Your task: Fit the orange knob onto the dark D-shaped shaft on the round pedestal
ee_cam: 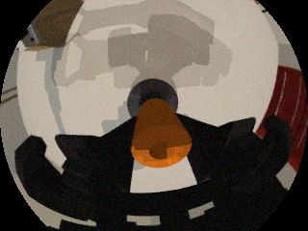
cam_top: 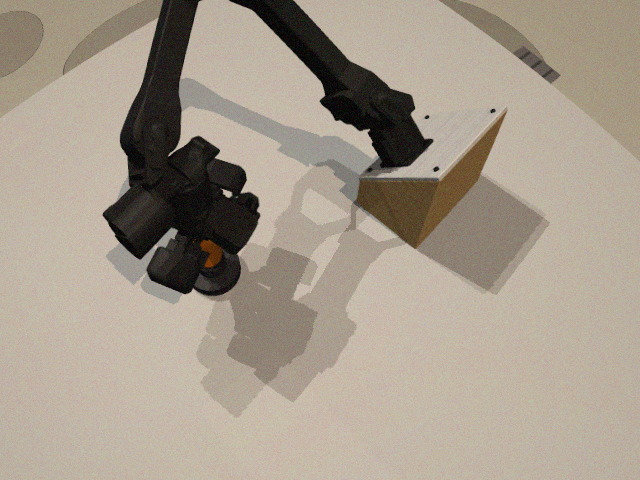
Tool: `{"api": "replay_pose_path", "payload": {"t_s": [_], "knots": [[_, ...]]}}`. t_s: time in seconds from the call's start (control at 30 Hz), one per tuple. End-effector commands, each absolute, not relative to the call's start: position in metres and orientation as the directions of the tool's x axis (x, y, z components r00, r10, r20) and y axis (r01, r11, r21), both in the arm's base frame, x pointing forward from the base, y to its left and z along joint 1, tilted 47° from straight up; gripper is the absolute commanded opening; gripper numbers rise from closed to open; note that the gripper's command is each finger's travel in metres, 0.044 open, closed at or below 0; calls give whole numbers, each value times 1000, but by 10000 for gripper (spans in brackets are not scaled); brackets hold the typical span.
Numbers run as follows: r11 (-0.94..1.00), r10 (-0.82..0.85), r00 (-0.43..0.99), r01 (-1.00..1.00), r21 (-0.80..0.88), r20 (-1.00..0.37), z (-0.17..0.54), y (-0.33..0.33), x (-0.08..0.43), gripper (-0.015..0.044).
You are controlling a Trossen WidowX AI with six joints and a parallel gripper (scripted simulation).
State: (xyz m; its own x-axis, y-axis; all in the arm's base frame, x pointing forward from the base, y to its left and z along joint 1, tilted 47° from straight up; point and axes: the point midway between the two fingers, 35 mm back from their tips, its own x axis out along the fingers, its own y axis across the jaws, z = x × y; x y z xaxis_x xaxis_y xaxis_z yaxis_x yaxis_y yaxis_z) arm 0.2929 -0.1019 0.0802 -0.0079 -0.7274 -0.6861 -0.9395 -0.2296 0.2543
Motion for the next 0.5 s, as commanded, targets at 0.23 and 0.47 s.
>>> {"api": "replay_pose_path", "payload": {"t_s": [0.23,0.47], "knots": [[-232,-729,-8,-938,258,-684,73,-110,292,0],[-227,-727,-10,-940,253,-687,72,-110,292,0]]}}
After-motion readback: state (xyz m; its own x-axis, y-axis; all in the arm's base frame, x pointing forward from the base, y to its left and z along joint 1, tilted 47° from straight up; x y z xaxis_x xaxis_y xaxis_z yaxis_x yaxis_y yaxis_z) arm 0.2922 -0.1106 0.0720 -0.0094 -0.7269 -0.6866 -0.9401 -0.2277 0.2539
